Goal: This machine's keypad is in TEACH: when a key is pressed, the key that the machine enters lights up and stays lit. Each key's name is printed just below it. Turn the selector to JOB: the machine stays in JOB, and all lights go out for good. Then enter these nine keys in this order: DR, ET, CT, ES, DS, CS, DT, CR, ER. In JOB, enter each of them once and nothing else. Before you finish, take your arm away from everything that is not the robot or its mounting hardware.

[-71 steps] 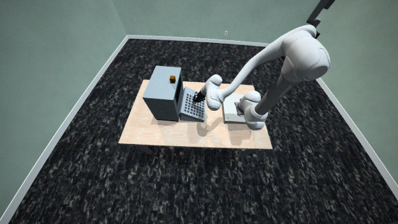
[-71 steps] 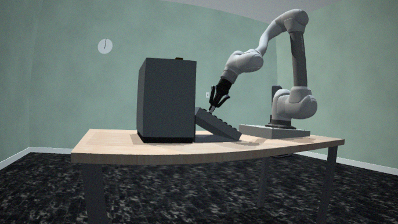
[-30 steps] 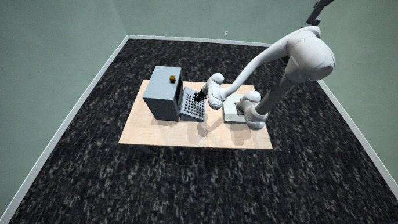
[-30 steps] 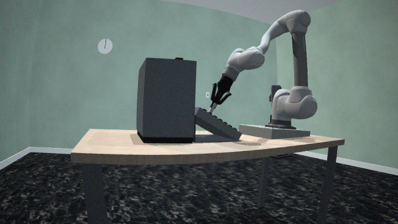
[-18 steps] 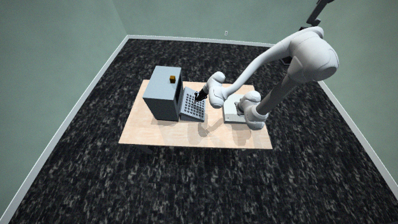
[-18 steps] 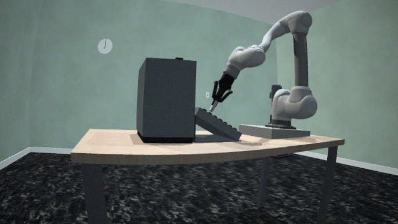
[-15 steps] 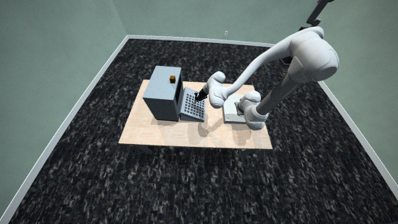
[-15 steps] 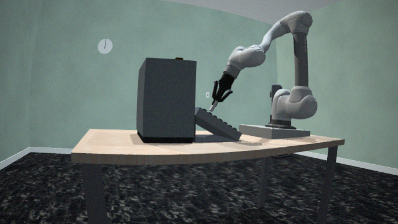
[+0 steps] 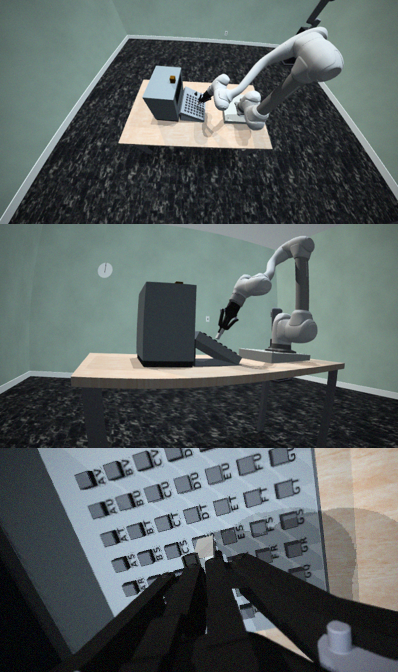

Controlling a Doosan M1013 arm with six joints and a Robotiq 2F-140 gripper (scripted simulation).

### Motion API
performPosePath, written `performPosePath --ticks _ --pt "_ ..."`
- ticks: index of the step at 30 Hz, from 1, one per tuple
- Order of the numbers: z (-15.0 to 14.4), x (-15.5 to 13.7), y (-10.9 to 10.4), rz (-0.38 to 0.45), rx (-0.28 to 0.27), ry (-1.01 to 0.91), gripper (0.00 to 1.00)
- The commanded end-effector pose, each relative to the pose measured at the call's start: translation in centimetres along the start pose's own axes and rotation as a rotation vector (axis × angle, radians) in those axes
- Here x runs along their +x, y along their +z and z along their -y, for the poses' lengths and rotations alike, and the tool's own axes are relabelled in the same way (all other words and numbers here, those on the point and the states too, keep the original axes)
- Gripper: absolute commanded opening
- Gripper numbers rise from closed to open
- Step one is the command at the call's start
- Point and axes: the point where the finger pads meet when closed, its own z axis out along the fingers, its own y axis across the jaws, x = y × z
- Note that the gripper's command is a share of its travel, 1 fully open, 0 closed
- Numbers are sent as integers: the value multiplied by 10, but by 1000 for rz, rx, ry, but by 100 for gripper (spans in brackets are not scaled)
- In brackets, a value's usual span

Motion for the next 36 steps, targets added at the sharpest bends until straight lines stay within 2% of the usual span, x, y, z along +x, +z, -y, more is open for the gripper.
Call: performPosePath --ticks 1,14,26,36 --pt "-20 0 0 0 -1 0 0" --pt "-24 0 5 0 -1 0 0" --pt "-24 0 21 0 -1 0 0" --pt "-24 0 22 0 -1 0 0"
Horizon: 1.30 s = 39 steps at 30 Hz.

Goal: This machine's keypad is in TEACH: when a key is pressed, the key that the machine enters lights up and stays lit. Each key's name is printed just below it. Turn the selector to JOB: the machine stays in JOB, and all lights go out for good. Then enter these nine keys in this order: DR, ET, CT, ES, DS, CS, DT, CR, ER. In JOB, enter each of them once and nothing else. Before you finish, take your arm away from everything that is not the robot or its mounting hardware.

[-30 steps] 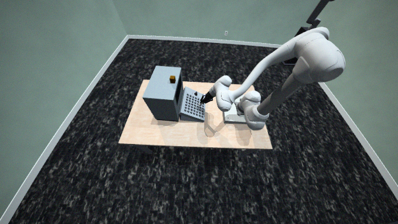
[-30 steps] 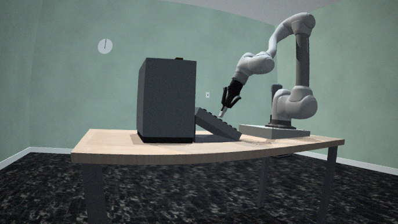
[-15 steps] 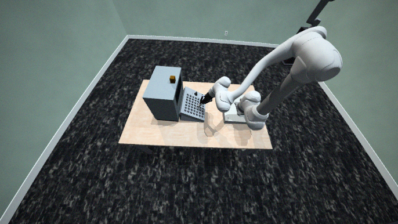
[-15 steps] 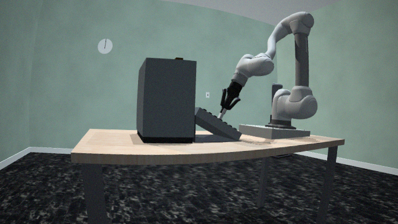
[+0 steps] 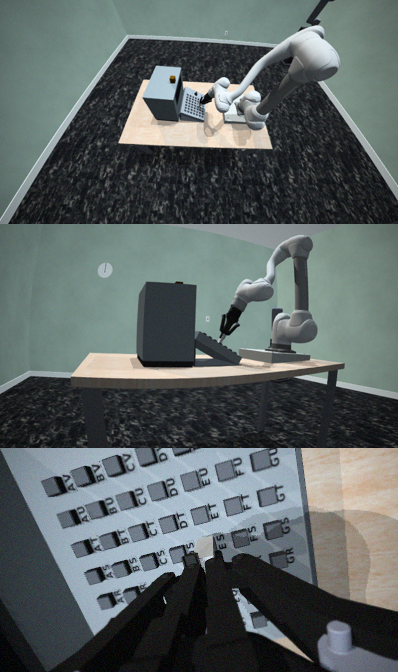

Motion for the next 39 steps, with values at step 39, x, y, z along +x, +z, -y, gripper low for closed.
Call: performPosePath --ticks 39 --pt "0 0 10 0 0 0 0"
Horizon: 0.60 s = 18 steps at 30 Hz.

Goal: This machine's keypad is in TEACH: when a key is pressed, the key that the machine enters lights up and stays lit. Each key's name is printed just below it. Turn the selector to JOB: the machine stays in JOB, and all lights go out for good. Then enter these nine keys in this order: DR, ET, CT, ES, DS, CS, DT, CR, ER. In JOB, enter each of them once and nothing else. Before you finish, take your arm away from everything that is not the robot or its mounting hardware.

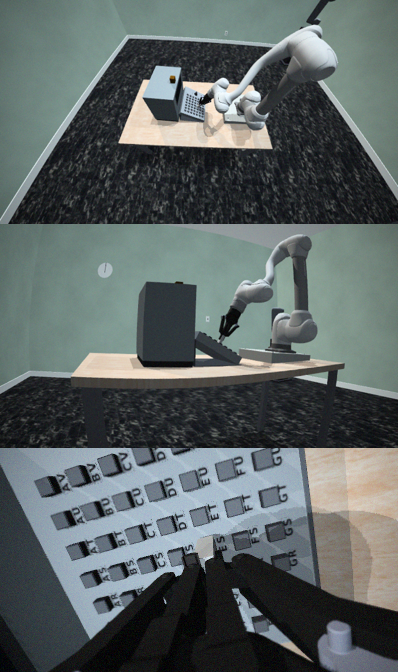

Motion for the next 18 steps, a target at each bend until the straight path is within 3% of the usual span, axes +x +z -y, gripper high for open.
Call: performPosePath --ticks 1,18 --pt "0 0 2 0 0 0 0" --pt "0 0 6 0 0 0 0"
